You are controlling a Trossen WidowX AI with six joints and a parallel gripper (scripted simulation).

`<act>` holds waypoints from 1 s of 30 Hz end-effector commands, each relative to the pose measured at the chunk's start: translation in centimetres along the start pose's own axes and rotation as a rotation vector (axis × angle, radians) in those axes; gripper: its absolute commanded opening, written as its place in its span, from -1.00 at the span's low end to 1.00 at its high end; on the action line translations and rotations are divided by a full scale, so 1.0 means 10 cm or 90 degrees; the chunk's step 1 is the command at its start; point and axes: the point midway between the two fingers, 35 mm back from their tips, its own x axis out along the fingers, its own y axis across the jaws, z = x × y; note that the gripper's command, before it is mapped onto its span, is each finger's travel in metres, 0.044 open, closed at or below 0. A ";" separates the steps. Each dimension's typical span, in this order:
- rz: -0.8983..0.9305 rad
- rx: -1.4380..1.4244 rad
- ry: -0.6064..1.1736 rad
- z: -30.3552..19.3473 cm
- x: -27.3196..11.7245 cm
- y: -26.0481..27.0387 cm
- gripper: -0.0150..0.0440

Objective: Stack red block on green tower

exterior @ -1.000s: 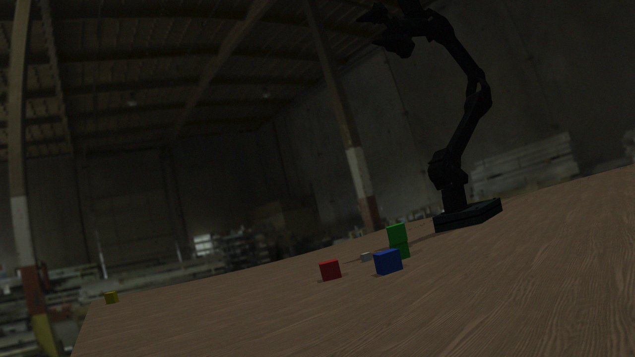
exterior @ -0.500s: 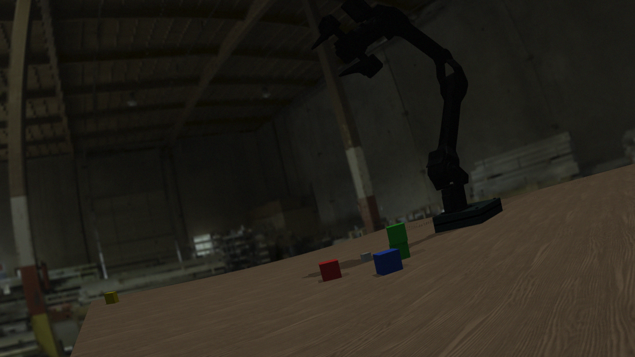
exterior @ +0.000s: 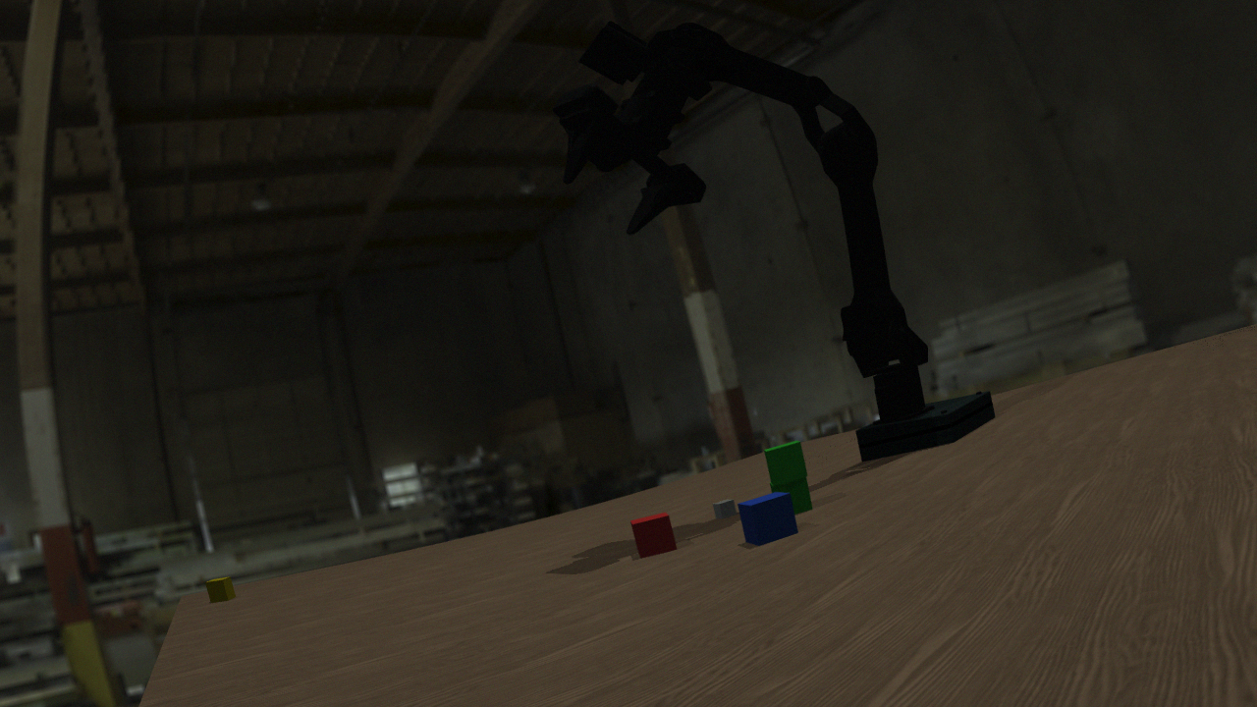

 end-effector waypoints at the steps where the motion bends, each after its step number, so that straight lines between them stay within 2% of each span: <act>1: -0.044 -0.073 0.034 -0.10 0.31 -0.01 1.00; 15: -0.182 -0.347 0.185 -0.49 1.38 -0.22 1.00; 24: -0.252 -0.512 0.316 -0.83 2.04 -0.55 1.00; 30: -0.261 -0.538 0.340 -0.92 2.15 -0.57 1.00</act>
